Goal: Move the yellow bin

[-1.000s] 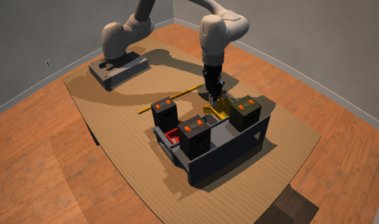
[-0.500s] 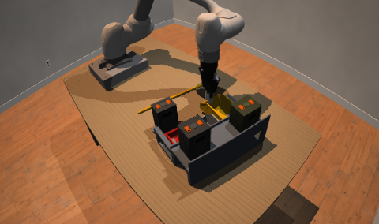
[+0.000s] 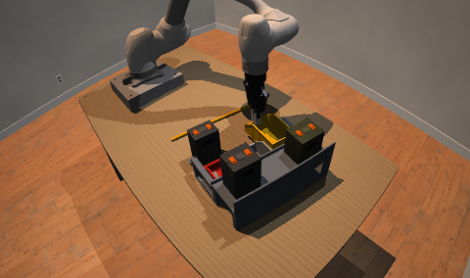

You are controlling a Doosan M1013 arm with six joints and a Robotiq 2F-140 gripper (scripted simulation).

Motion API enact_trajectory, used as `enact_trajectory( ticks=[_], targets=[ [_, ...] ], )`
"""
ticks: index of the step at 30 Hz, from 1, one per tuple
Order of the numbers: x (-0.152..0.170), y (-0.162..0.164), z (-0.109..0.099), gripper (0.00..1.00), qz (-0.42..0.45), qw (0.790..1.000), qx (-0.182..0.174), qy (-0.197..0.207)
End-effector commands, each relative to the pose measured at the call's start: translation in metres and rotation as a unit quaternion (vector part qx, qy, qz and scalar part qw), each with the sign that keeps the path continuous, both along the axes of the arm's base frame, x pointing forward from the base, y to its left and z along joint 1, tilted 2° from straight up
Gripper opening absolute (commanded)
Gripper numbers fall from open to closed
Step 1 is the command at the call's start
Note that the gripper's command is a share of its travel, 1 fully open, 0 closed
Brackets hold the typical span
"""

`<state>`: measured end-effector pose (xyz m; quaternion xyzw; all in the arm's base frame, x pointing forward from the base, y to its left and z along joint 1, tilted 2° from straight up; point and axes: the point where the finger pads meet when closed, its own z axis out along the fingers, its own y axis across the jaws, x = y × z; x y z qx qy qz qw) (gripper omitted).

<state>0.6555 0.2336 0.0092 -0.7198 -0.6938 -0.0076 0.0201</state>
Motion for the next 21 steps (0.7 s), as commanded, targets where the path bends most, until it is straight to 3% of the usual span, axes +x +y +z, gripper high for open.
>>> enact_trajectory(
  ticks=[1,12,17,21],
  targets=[
    [-0.011,0.0,0.0,0.0,0.0,1.0,0.0,0.0],
    [-0.011,0.0,0.0,0.0,0.0,1.0,0.0,0.0],
    [-0.041,0.001,0.0,0.0,0.0,1.0,0.0,0.0],
    [-0.041,0.001,0.0,0.0,0.0,1.0,0.0,0.0]
  ],
)
